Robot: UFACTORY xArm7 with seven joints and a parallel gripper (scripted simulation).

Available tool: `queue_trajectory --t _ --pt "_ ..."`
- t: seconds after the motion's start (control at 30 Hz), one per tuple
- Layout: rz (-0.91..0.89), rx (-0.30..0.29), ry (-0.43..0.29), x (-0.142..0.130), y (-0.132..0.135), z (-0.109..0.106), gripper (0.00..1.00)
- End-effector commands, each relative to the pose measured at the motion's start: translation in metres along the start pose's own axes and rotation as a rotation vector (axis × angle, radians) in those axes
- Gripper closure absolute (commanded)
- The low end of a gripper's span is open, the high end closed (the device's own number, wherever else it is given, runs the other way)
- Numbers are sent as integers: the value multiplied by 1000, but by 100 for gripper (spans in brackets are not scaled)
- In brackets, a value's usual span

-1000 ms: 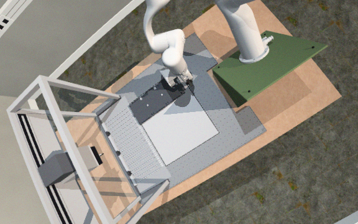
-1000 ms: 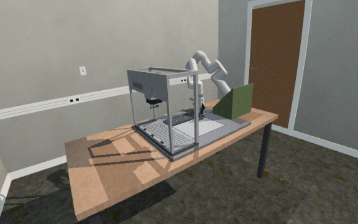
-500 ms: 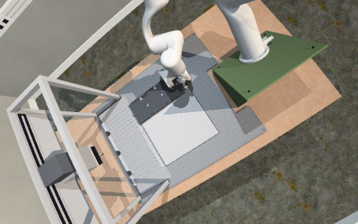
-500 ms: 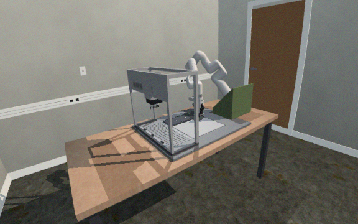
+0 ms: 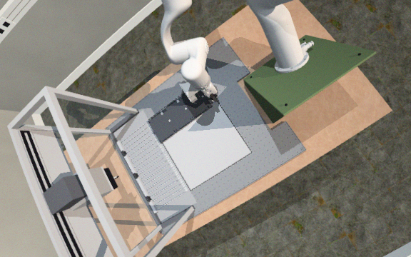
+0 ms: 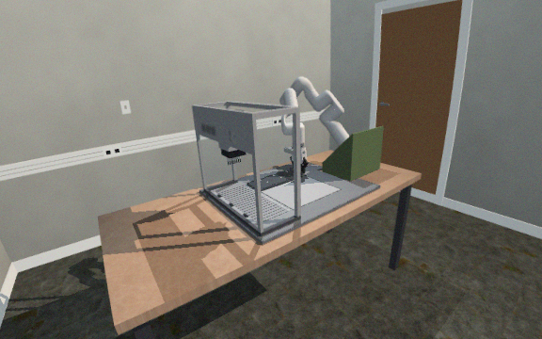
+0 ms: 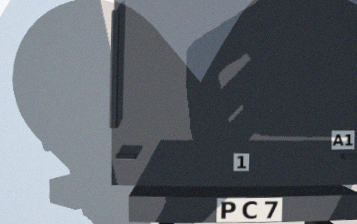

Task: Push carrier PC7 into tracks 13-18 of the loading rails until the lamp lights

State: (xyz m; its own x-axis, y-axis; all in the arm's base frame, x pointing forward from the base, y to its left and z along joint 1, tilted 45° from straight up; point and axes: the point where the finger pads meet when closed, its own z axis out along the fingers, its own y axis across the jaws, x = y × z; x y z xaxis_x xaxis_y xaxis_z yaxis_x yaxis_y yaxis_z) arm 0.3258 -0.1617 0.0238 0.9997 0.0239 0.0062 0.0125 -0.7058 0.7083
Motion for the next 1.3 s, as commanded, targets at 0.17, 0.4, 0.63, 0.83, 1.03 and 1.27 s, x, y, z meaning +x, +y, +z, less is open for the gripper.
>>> queue_trajectory --t 0.17,0.4,0.63,0.83,1.03,1.27 --pt "-1 1 3 10 -1 -1 18" --pt "-1 1 3 15 -1 -1 18" --pt "-1 1 3 22 -1 -1 18" --pt "-1 1 3 26 -1 -1 18" --pt "-1 1 3 32 -1 -1 18" --pt "-1 1 3 39 -1 -1 18"
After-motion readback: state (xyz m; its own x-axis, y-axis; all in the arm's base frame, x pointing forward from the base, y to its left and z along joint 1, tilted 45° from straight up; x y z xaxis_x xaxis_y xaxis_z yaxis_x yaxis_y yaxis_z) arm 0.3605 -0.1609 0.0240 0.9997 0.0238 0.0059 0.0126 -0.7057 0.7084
